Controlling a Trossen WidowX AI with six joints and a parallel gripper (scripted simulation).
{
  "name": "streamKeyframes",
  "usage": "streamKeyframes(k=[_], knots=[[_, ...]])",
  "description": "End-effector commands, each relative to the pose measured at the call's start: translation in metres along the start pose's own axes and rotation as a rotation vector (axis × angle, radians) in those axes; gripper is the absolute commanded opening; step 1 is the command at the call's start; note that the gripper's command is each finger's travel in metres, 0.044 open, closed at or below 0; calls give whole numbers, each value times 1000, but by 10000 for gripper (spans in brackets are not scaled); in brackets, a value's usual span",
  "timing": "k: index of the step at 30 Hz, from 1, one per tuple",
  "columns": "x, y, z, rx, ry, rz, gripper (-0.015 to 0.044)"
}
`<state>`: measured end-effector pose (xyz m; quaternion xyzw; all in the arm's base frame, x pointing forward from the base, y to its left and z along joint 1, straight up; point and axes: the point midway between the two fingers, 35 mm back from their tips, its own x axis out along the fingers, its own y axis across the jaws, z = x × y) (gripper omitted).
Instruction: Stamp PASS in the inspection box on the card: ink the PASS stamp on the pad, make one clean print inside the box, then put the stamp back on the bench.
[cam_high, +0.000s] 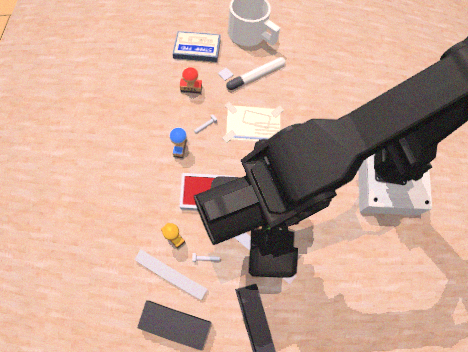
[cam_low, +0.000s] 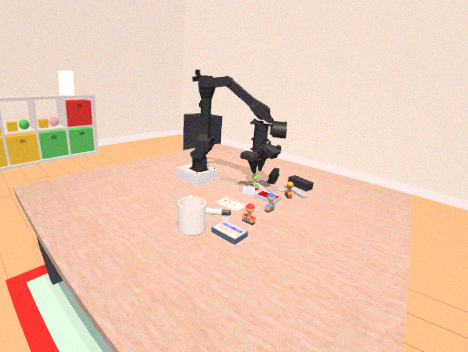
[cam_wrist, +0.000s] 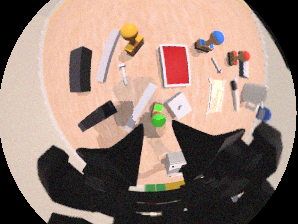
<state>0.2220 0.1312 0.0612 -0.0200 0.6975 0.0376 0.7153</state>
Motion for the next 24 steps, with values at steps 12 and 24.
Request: streamKeyframes(k=[12, 24], knots=[[27, -2, -2, 5, 5, -8, 210], [46, -3, -4, 5, 5, -8, 210]])
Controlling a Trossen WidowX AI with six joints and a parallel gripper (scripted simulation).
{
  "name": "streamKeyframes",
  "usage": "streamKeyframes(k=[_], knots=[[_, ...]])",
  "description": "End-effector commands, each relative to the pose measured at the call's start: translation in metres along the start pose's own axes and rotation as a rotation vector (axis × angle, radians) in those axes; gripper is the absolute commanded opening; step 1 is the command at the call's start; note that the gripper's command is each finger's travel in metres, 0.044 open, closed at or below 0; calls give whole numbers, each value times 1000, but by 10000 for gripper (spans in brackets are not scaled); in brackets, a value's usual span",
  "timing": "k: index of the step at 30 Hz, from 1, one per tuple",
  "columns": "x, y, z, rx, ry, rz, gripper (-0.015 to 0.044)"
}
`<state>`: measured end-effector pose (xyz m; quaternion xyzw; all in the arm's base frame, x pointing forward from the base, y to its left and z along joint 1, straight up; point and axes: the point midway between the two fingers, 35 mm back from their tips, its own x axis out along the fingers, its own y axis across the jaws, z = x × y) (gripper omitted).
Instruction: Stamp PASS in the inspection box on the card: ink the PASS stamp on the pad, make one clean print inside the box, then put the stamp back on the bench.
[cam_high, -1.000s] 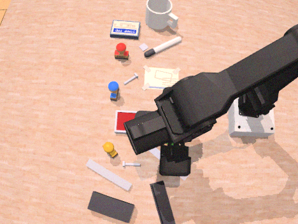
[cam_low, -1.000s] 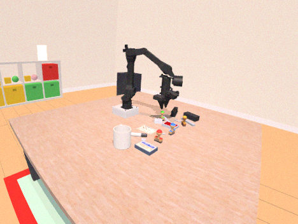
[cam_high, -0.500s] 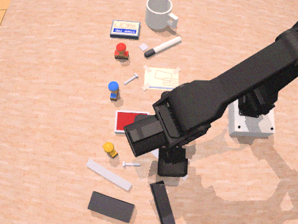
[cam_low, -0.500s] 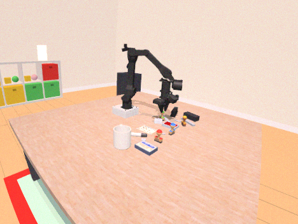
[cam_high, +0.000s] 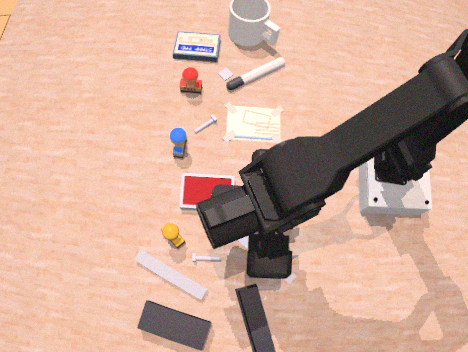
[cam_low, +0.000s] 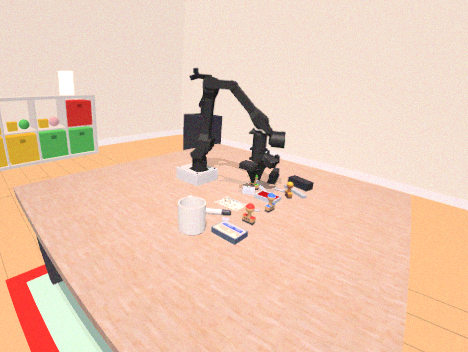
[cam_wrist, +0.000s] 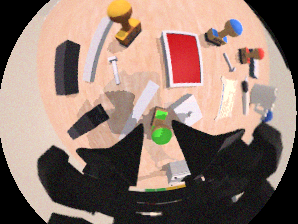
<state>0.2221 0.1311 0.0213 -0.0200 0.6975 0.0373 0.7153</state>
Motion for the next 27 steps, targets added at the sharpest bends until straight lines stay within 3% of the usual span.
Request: streamKeyframes(k=[1, 10, 12, 25, 27], knots=[[8, -2, -3, 4, 5, -8, 210], [12, -3, -3, 4, 5, -8, 210], [10, -1, -2, 0, 3, -1, 158], [10, -1, -2, 0, 3, -1, 71], [10, -1, -2, 0, 3, -1, 19]])
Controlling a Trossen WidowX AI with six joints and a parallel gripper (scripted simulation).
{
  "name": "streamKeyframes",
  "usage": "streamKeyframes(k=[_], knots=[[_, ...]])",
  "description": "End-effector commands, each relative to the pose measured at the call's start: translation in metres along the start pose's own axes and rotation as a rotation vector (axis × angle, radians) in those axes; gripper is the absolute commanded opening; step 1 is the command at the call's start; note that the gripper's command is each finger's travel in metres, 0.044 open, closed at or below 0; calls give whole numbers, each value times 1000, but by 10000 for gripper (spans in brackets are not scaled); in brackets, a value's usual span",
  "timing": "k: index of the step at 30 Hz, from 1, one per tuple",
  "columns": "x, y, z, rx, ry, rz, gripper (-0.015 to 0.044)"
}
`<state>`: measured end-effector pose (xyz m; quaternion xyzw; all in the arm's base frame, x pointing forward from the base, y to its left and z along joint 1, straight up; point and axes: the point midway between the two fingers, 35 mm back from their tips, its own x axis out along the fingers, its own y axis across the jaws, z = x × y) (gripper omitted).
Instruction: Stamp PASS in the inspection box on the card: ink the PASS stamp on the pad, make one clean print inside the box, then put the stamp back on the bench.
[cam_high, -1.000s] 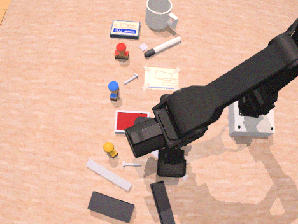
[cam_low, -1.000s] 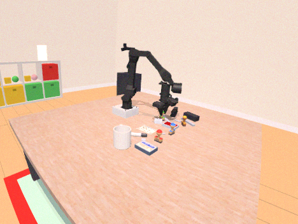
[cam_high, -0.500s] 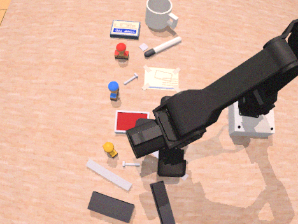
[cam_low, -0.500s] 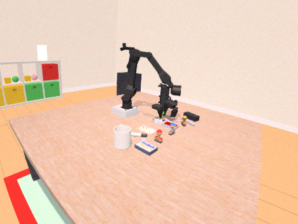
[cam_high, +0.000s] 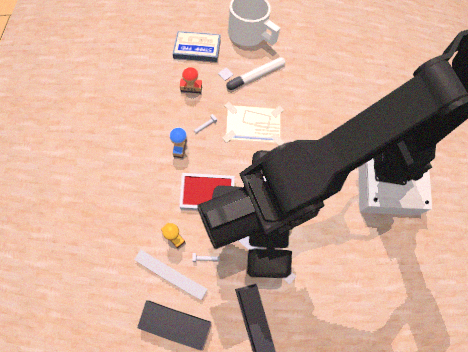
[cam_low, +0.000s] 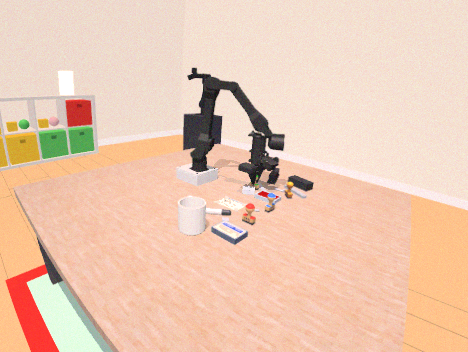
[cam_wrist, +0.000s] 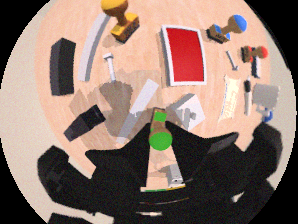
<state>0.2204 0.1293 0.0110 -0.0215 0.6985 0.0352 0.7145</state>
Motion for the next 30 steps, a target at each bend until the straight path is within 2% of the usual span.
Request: streamKeyframes(k=[1, 30], knots=[[-1, 1, 0, -1, 0, 3, 0], [-14, 1, 2, -1, 0, 3, 0]])
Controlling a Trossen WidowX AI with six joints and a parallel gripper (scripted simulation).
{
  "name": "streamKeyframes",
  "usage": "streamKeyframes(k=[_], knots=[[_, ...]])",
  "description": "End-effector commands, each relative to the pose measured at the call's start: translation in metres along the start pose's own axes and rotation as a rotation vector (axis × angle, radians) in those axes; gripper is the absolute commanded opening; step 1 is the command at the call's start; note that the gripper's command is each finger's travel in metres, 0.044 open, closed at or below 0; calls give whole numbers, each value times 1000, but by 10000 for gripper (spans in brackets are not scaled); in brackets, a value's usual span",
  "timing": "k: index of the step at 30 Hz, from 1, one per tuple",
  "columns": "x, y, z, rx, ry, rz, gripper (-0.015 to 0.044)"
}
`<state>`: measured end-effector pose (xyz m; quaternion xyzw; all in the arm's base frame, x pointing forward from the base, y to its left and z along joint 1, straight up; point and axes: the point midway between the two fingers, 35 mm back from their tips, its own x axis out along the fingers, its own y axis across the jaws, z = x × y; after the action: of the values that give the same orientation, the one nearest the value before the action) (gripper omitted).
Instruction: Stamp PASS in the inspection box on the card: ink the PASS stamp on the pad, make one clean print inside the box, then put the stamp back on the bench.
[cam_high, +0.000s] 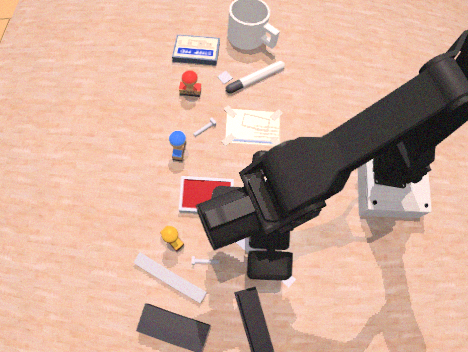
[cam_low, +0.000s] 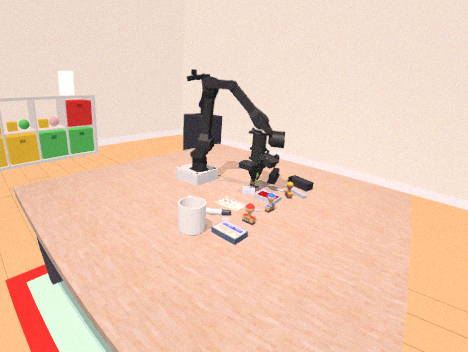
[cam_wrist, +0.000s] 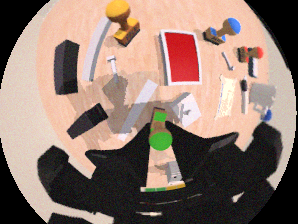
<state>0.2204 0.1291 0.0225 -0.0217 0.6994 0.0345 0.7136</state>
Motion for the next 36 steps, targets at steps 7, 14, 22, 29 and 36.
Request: streamKeyframes(k=[7, 14, 22, 29, 36], knots=[[-6, 1, 2, -1, -3, 5, 0], [-9, 1, 2, -1, -3, 5, 0], [-13, 1, 2, -1, -3, 5, 0], [-17, 1, 2, -1, -3, 5, 0], [-20, 1, 2, -1, -4, 4, 0]])
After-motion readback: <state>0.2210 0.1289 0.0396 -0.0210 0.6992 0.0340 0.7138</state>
